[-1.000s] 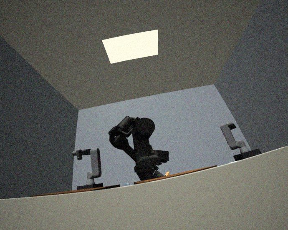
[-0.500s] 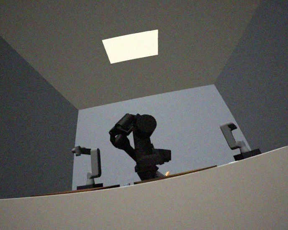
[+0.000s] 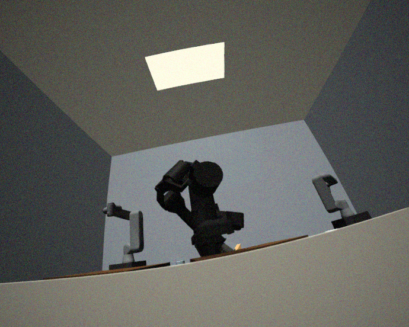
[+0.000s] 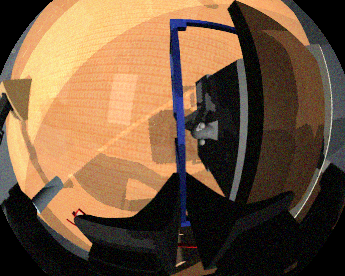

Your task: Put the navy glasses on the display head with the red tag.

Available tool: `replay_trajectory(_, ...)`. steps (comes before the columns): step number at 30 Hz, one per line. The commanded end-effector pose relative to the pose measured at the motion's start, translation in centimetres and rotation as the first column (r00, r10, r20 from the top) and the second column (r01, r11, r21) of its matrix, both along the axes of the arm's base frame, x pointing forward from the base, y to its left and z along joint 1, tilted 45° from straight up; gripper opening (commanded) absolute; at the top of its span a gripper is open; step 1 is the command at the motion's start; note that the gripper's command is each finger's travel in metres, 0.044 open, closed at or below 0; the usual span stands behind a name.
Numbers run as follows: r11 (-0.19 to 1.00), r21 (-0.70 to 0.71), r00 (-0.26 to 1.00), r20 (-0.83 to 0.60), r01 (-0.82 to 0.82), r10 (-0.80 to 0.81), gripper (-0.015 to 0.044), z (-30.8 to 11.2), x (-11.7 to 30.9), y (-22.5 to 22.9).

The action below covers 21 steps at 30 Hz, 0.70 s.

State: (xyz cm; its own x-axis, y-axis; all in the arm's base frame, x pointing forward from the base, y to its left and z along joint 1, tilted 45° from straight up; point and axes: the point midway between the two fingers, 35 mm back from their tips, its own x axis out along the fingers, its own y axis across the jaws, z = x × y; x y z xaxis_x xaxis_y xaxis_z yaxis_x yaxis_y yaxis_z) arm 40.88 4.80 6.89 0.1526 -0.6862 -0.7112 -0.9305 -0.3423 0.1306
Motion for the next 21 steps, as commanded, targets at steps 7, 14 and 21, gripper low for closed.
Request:
replay_trajectory(7, 1.0, -0.001, 1.0, 0.0, -0.003, 0.003, 0.0, -0.1, 0.1, -0.19)
replay_trajectory(14, 1.0, -0.001, 1.0, 0.0, -0.003, 0.003, 0.0, -0.32, 0.19, -0.42)
replay_trajectory(21, 1.0, 0.003, 1.0, 0.004, 0.0, 0.0, 0.0105, -0.23, 0.22, -0.35)
